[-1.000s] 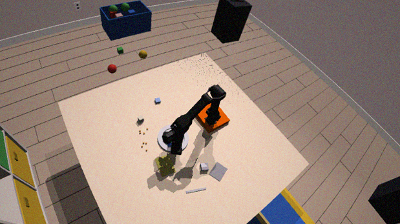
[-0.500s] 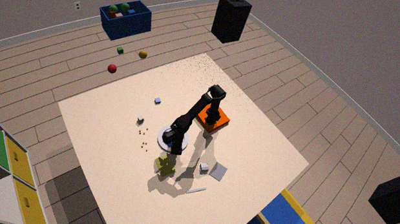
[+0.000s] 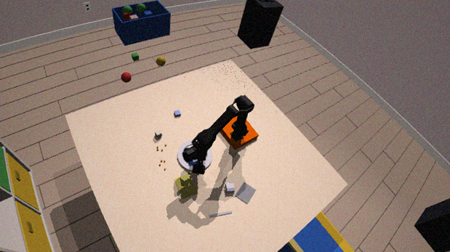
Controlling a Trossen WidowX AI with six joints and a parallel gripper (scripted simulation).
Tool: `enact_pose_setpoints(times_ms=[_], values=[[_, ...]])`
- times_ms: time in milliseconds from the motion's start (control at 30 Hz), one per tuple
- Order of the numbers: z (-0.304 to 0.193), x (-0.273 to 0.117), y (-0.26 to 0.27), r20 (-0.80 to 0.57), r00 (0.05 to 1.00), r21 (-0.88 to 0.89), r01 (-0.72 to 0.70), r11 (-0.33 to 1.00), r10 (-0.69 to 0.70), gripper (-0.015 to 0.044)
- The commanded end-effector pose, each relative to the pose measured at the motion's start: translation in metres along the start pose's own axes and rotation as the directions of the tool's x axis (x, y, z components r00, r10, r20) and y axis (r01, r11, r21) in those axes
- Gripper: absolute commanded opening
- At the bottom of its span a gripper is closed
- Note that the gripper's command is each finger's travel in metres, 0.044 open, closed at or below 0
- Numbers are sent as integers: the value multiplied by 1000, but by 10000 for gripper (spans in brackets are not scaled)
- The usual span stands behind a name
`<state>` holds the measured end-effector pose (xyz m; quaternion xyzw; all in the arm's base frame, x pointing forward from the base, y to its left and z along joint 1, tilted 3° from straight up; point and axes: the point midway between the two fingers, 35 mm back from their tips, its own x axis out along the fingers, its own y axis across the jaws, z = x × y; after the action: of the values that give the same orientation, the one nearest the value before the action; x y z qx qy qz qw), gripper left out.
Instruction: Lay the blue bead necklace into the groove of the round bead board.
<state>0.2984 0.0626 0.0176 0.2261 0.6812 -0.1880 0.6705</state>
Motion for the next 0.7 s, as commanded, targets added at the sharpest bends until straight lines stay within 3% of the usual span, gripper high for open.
enact_pose_setpoints(times_ms=[0, 667], values=[[0, -2, 1, 1, 1000, 2, 1, 1000, -1, 440], [0, -6, 1, -2, 1000, 6, 7, 1000, -7, 440]])
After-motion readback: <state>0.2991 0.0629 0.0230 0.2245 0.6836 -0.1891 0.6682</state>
